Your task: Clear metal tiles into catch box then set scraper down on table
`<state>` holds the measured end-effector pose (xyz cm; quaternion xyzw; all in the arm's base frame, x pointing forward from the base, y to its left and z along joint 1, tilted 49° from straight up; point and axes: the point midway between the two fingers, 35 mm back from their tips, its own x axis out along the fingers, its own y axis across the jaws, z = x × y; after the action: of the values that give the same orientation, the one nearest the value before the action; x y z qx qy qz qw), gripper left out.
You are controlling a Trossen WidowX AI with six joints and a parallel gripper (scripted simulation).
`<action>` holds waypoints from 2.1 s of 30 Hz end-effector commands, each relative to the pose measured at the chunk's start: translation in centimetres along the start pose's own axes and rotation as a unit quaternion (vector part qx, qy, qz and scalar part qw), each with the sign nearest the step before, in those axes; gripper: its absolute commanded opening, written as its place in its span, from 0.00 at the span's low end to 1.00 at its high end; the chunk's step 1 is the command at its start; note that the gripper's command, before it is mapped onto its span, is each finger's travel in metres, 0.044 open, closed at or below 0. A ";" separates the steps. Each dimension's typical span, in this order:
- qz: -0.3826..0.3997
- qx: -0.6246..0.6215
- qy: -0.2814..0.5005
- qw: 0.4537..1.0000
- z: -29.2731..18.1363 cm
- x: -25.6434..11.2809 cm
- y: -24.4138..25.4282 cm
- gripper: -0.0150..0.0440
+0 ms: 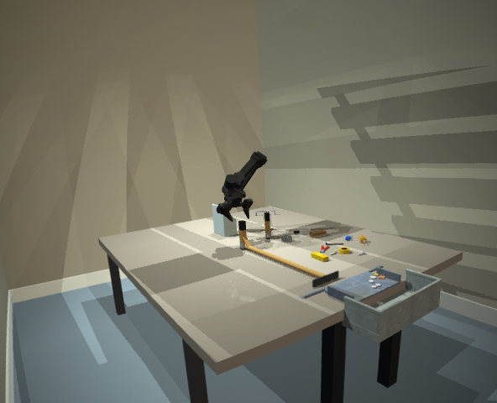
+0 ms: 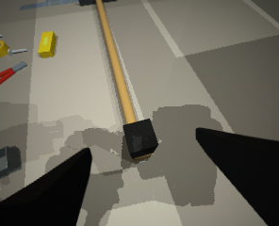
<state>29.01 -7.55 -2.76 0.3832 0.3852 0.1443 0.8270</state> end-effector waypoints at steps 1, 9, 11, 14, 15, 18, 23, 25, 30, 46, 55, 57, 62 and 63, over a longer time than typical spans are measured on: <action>0.000 -0.011 -0.033 0.999 1.6 -1.4 -0.2 1.00; 0.001 -0.016 -0.094 0.995 4.2 -4.3 -0.7 1.00; 0.002 -0.017 -0.108 0.994 4.9 -5.0 -0.7 1.00; 0.004 -0.017 -0.127 0.992 5.6 -6.0 -0.8 1.00; 0.005 -0.016 -0.132 0.991 5.9 -6.3 -0.8 1.00; 0.010 -0.015 -0.150 0.988 6.7 -7.4 -0.8 1.00; 0.017 -0.013 -0.179 0.984 7.9 -9.2 -0.8 1.00; 0.020 -0.013 -0.190 0.982 8.3 -10.0 -0.8 1.00; 0.027 -0.014 -0.216 0.976 9.3 -11.9 -0.7 1.00; 0.047 -0.024 -0.288 0.956 11.4 -18.4 0.0 1.00; 0.055 -0.034 -0.319 0.945 11.9 -22.0 0.6 1.00; 0.056 -0.035 -0.323 0.944 12.0 -22.5 0.7 1.00; 0.056 -0.036 -0.326 0.943 12.0 -22.8 0.7 1.00; 0.056 -0.036 -0.326 0.943 12.0 -22.8 0.7 1.00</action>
<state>23.07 -25.42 14.28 0.4017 0.0707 0.0691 0.9104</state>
